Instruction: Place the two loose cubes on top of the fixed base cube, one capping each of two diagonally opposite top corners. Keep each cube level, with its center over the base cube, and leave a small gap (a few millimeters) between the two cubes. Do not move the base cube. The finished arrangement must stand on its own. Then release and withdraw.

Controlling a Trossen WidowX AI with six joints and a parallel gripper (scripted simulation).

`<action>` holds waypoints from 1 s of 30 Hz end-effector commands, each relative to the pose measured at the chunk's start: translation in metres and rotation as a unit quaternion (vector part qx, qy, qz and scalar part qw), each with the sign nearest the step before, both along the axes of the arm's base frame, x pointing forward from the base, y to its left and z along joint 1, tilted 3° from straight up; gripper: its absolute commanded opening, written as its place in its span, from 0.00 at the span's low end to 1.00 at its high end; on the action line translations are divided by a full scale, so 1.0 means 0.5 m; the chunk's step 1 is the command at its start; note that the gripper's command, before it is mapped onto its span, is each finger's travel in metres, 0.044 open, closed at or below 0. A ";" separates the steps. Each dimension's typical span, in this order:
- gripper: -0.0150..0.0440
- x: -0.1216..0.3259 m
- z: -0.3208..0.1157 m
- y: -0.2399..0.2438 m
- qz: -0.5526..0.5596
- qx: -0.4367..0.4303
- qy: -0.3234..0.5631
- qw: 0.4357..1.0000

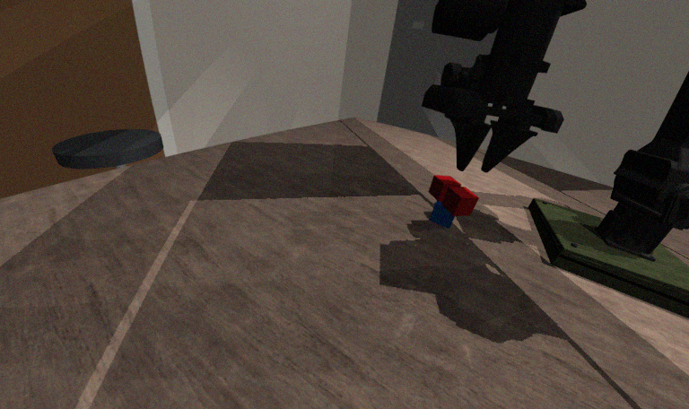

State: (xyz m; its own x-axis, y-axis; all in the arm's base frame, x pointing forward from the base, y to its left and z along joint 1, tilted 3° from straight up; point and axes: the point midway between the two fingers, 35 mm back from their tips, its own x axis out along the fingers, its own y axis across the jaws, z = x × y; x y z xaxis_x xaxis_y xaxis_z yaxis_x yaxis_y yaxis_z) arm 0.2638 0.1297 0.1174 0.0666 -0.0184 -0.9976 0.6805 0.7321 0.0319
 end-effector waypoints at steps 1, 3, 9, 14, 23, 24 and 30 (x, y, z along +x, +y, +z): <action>0.60 -0.001 0.016 0.001 -0.001 0.001 -0.001 1.000; 0.60 -0.001 0.023 0.001 -0.001 0.001 -0.001 1.000; 0.65 -0.002 0.031 0.001 -0.001 0.001 -0.001 1.000; 0.87 -0.002 0.043 0.001 0.000 0.001 -0.002 1.000; 0.93 -0.053 0.039 0.128 0.000 0.004 0.001 1.000; 0.93 -0.068 0.038 0.155 0.000 0.005 0.001 1.000; 0.93 -0.094 0.037 0.194 0.000 0.006 0.002 1.000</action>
State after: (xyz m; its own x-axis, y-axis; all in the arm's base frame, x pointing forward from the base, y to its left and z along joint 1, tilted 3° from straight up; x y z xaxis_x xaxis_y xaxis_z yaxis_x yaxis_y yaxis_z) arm 0.2208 0.2197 0.1366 0.0660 -0.0047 -0.9978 0.6683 0.7428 0.0407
